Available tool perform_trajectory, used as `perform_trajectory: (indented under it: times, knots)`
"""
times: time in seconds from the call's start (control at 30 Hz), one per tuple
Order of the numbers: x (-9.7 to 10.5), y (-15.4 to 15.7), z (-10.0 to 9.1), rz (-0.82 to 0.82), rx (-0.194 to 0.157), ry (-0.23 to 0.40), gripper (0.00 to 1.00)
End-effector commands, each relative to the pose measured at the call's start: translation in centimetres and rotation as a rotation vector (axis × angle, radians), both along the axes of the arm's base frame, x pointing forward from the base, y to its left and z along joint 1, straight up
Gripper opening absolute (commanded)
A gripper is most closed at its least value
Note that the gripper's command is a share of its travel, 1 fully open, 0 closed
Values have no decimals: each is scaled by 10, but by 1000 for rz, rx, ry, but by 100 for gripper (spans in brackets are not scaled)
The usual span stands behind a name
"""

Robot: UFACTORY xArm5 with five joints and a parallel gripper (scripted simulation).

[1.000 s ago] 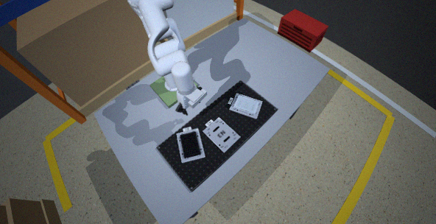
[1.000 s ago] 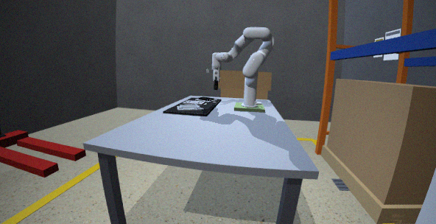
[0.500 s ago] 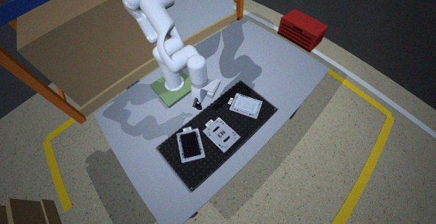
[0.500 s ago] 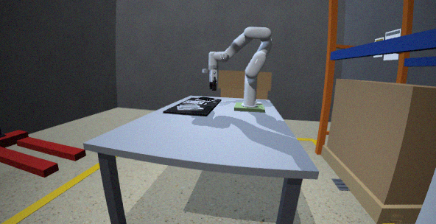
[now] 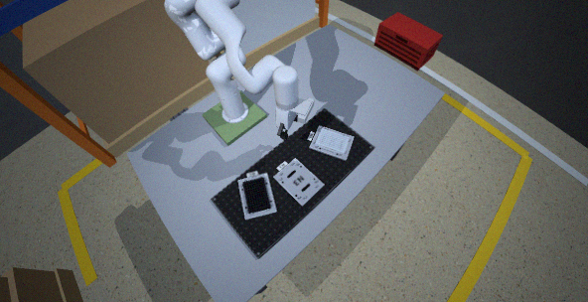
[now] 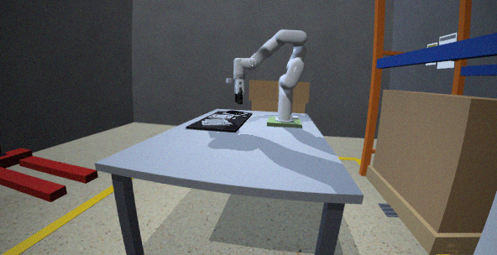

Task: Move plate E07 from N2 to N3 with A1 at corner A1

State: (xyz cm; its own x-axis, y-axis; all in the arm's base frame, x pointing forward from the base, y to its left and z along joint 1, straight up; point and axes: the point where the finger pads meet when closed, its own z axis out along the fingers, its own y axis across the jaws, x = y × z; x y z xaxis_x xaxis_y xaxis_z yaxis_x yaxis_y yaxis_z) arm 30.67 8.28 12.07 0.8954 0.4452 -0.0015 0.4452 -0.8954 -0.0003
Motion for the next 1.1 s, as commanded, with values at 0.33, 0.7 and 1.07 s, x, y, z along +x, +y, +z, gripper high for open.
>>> perform_trajectory:
  times: [0.33, 0.7, 1.07]
  knots:
    - [12, 57, 1, -1, 4, -1, 100]
    - [12, 57, 1, -1, 4, -1, 100]
    - [12, 57, 1, -1, 4, -1, 100]
